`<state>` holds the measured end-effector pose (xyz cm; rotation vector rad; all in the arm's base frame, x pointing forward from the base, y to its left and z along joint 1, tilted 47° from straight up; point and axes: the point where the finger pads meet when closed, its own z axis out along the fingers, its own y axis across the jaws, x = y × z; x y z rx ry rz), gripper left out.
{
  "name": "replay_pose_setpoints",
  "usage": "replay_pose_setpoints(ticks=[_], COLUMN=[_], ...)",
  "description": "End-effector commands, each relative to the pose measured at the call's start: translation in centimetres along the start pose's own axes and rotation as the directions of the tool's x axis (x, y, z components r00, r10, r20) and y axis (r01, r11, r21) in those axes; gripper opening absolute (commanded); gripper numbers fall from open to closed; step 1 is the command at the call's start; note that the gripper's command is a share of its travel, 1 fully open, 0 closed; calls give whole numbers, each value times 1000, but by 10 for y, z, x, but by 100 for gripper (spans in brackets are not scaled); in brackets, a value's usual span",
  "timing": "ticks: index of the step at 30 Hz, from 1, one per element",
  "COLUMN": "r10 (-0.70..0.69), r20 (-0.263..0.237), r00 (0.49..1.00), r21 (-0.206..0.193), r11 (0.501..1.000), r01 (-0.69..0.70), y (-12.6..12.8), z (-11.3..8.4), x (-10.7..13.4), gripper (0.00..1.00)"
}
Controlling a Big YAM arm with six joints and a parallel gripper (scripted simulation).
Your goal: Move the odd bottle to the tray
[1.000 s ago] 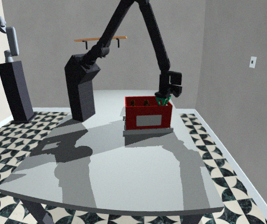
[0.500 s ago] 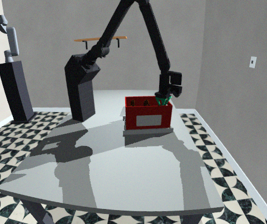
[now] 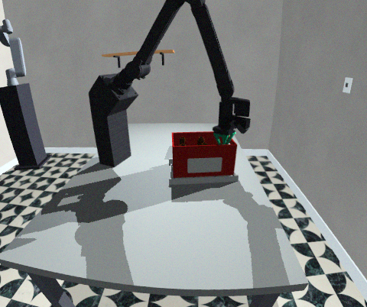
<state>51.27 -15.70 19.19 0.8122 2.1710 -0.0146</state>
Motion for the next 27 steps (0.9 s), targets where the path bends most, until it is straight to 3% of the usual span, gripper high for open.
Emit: replay_pose_setpoints(ticks=[1,26,27], r10=[0,0,0], r20=[22,22,22], r00=[1000,1000,1000], r21=[-4,-4,-4], r11=[1000,1000,1000], r01=[0,0,0], y=[0,0,0], z=[3,3,3], x=[-11,-11,-11], gripper=[0,0,61])
